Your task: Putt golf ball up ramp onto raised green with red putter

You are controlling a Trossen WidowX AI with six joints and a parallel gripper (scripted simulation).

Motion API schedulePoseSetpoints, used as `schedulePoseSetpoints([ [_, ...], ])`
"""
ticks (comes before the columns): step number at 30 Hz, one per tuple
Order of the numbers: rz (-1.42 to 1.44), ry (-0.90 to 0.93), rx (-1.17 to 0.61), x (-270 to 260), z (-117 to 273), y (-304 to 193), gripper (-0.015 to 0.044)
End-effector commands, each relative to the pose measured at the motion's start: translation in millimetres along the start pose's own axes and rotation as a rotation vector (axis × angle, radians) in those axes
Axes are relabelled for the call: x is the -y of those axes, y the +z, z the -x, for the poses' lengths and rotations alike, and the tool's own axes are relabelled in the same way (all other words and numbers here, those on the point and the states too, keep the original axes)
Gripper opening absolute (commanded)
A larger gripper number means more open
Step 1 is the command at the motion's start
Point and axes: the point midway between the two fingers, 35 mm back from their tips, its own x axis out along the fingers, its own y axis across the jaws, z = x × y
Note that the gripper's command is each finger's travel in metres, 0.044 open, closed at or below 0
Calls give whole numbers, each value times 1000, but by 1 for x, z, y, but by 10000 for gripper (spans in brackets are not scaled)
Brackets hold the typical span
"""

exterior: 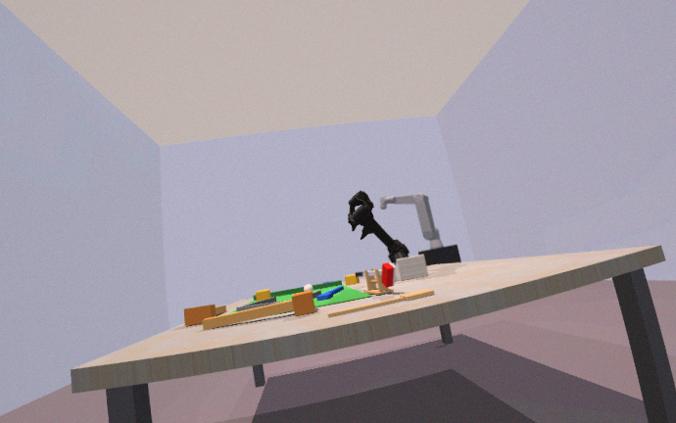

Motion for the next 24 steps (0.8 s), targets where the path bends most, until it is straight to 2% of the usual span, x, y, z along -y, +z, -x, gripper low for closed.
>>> schedulePoseSetpoints([
  [1, -7, 1, 5, 0, 0, -1, 426],
  [6, -175, 56, 134, -10, -12, -19, 440],
  [13, -377, 217, 354, -31, -49, -22, 440],
  [18, -455, 373, 511, -47, -81, -1, 440],
  [24, -470, 592, 672, -69, -111, 50, 440],
])
